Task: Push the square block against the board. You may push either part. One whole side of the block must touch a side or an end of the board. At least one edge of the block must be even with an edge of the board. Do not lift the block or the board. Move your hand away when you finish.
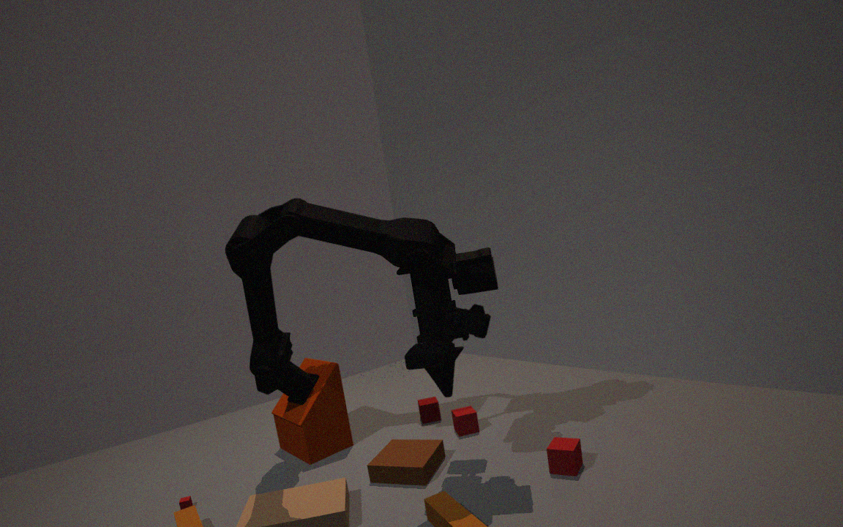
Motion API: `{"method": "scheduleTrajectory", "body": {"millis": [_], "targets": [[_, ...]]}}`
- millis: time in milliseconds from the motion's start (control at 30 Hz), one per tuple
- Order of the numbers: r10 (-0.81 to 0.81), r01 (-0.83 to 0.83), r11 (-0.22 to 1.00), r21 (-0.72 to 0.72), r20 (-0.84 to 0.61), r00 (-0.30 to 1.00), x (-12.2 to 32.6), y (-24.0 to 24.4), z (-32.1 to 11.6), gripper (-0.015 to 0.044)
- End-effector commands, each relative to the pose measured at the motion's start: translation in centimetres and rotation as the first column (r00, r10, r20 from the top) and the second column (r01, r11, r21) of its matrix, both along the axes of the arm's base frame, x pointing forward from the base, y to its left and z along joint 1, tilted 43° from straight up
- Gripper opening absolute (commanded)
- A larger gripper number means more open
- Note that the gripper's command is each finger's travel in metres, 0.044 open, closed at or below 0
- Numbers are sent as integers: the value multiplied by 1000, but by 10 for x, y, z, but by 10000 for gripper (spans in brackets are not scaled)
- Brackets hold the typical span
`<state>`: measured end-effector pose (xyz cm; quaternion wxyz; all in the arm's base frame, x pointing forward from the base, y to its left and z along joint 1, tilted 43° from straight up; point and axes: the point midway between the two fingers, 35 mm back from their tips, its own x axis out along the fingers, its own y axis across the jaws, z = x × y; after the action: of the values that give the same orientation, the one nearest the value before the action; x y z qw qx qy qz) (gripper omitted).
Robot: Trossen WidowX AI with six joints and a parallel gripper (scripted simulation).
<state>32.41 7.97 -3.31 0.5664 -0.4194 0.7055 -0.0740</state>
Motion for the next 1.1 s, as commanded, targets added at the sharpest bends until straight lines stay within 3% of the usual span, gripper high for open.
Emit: {"method": "scheduleTrajectory", "body": {"millis": [0, 500, 1067], "targets": [[89, -89, 996, 7, -85, 992, -12, 1, -7, 0], [445, -440, 891, 111, -407, 798, -61, -5, -31, 0], [701, -688, 636, 350, -635, 325, -121, -22, -50, 0]]}}
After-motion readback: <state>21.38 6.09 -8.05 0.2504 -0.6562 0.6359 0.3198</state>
